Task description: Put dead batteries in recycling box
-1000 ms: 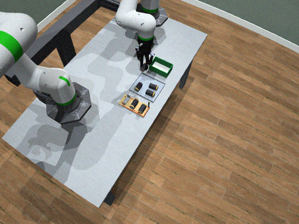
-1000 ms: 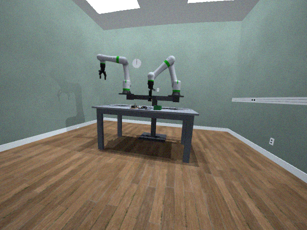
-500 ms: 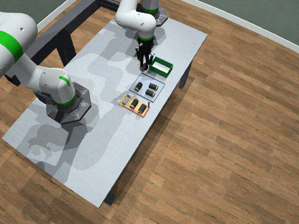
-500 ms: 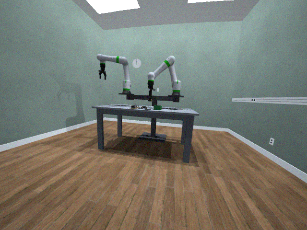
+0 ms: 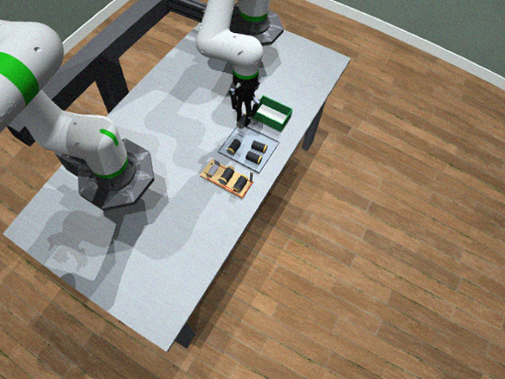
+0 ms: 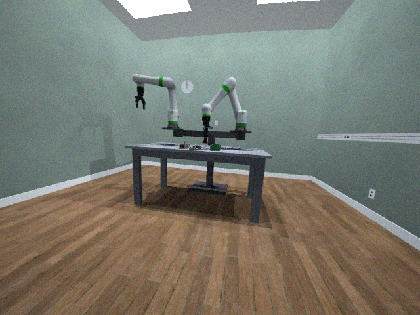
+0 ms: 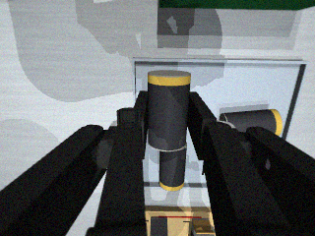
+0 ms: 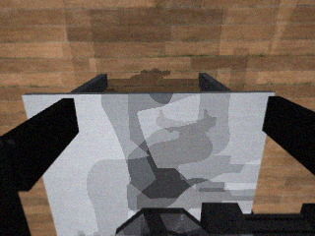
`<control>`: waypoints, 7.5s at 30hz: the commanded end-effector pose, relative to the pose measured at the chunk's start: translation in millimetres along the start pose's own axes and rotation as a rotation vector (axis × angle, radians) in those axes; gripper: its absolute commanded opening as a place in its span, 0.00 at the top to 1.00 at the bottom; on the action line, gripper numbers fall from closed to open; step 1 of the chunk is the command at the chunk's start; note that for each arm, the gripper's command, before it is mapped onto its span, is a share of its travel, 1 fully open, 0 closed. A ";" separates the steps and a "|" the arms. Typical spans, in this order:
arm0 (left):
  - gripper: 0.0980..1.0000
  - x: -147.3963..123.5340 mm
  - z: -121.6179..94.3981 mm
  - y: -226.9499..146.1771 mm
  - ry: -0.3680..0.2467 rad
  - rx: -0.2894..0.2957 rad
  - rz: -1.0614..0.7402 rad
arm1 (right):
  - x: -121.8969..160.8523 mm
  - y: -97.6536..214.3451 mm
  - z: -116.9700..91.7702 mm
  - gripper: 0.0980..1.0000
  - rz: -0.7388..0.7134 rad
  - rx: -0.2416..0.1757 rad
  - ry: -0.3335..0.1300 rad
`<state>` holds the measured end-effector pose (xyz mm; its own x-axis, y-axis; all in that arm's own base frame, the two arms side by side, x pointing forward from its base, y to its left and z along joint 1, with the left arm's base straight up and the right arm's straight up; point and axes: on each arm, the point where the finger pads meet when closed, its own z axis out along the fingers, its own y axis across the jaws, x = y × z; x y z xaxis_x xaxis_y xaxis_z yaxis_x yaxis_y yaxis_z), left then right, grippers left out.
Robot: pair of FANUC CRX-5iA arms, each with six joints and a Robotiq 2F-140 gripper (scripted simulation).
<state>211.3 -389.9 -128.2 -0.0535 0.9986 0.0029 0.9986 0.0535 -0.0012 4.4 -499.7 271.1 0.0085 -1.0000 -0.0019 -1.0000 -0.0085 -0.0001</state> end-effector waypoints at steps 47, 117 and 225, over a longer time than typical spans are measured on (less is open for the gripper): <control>0.84 -4.4 54.3 1.3 -0.004 -0.002 0.001 | 0.2 0.2 -0.9 0.00 0.000 0.000 0.002; 0.70 -4.2 -7.6 1.2 -0.004 -0.002 0.001 | 0.2 0.2 -0.9 0.00 0.000 0.000 0.002; 0.70 -39.4 16.6 102.6 -0.002 -0.005 1.463 | 0.2 0.2 -0.9 0.00 0.000 0.000 0.002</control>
<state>314.6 -422.1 -145.3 0.9869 0.1612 -0.0010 0.1612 -0.9869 -0.0010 4.4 -499.7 271.1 0.0085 -1.0000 -0.0019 -1.0000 -0.0085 -0.0001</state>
